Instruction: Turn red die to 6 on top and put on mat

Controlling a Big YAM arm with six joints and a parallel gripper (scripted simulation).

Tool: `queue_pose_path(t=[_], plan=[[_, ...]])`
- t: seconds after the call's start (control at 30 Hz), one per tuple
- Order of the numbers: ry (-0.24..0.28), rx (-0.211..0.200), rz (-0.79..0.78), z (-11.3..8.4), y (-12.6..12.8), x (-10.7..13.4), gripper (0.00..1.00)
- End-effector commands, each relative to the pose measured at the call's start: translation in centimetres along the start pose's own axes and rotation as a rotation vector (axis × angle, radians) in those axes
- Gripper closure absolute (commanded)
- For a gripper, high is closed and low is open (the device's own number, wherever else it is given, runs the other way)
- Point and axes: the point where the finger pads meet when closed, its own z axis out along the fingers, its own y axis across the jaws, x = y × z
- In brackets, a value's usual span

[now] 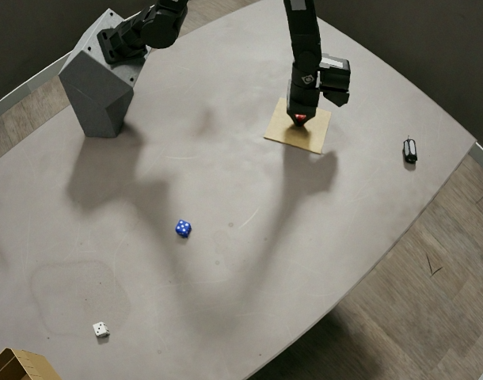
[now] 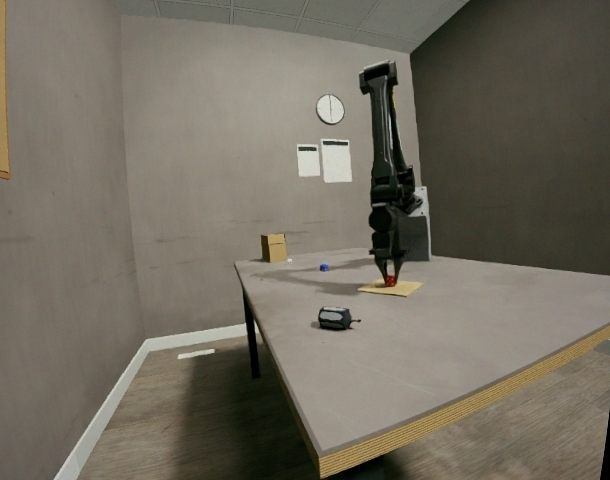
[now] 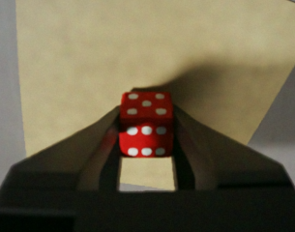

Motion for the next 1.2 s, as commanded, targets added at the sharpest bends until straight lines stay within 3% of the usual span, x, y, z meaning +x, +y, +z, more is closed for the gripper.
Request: queue_pose_path(t=[0.0,1.17], plan=[[-0.015,0.006,0.001,-0.34,-0.54,-0.73,0.8],[-0.009,0.006,0.001,0.3,-0.53,-0.71,0.8]])
